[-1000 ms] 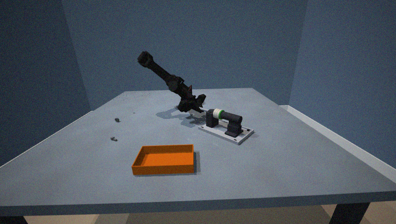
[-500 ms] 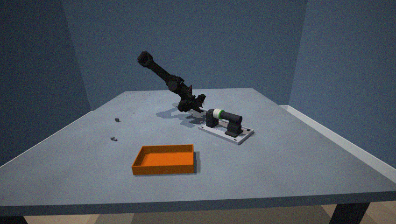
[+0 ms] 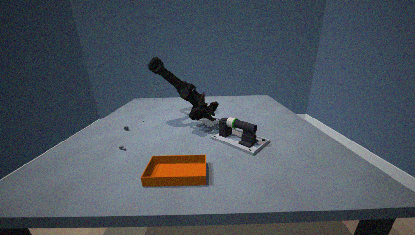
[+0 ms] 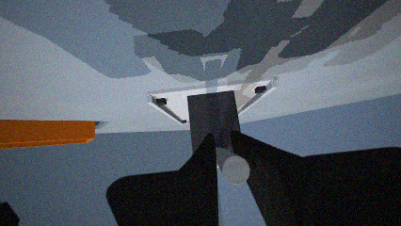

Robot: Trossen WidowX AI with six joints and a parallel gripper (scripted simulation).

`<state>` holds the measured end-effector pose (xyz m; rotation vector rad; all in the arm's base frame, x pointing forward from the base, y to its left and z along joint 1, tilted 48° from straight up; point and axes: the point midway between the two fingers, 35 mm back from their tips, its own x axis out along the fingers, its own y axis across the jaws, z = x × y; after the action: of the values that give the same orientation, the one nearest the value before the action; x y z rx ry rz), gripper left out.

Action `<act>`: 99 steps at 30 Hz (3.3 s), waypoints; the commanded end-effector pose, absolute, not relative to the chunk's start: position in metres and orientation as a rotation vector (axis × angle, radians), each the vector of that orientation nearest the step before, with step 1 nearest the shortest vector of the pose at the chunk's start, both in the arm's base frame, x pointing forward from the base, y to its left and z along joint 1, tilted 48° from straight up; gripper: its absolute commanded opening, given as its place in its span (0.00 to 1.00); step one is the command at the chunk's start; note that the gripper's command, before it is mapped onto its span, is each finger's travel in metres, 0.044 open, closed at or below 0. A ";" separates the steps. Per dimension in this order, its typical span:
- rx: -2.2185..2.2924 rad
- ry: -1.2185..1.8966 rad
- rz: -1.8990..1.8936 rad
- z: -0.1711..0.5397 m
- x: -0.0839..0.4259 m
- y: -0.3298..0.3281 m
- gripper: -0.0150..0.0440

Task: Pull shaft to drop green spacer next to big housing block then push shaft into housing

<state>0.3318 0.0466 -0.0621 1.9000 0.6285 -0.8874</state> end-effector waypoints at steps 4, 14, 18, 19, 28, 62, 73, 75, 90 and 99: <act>1.896 0.632 -0.887 -0.062 0.331 0.046 0.25; 1.896 0.632 -0.887 -0.061 0.330 0.046 0.25; 1.900 0.629 -0.888 -0.061 0.331 0.046 0.25; 1.900 0.629 -0.888 -0.061 0.331 0.046 0.25; 1.900 0.629 -0.888 -0.061 0.331 0.046 0.25; 1.896 0.632 -0.887 -0.067 0.339 0.052 0.25; 1.897 0.632 -0.886 -0.069 0.342 0.054 0.25; 1.897 0.632 -0.886 -0.070 0.342 0.054 0.25; 1.897 0.632 -0.886 -0.073 0.346 0.057 0.25; 1.897 0.631 -0.886 -0.074 0.349 0.059 0.25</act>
<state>0.3469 0.0576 -0.0734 1.8941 0.6292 -0.8856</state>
